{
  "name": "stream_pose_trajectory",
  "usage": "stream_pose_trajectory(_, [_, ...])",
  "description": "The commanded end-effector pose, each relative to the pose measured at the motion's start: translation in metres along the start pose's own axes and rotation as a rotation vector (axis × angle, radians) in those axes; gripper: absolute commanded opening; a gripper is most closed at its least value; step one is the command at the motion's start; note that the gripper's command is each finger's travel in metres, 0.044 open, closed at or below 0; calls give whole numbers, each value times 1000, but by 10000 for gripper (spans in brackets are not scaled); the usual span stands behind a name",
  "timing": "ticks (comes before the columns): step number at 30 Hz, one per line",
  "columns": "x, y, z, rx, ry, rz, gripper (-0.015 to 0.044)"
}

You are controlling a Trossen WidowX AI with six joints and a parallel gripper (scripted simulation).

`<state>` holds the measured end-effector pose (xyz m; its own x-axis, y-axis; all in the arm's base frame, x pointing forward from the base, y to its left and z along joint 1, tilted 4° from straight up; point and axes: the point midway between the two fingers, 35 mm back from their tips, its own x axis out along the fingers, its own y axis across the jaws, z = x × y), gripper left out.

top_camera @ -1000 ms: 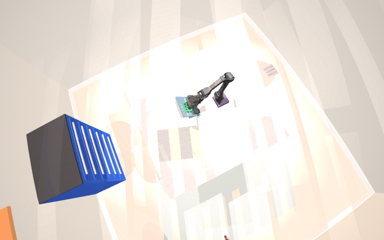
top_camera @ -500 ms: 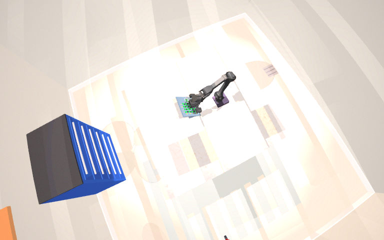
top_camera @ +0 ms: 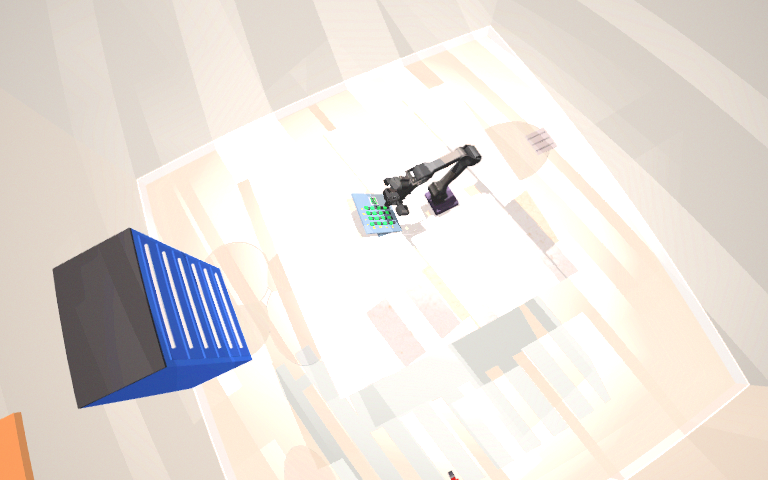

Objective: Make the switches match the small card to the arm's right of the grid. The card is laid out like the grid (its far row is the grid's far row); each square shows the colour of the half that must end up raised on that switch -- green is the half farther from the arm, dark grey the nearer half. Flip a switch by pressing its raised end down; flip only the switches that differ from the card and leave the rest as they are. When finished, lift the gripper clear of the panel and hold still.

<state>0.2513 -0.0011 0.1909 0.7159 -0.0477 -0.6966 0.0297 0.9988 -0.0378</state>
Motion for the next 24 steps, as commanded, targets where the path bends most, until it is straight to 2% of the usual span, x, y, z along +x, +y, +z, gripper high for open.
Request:
stream_pose_trajectory(1, [22, -2, -3, -6, -14, 5, 0])
stream_pose_trajectory(3, [33, -2, -4, -6, -23, 5, 0])
stream_pose_trajectory(24, [57, -2, -4, -6, -24, 5, 0])
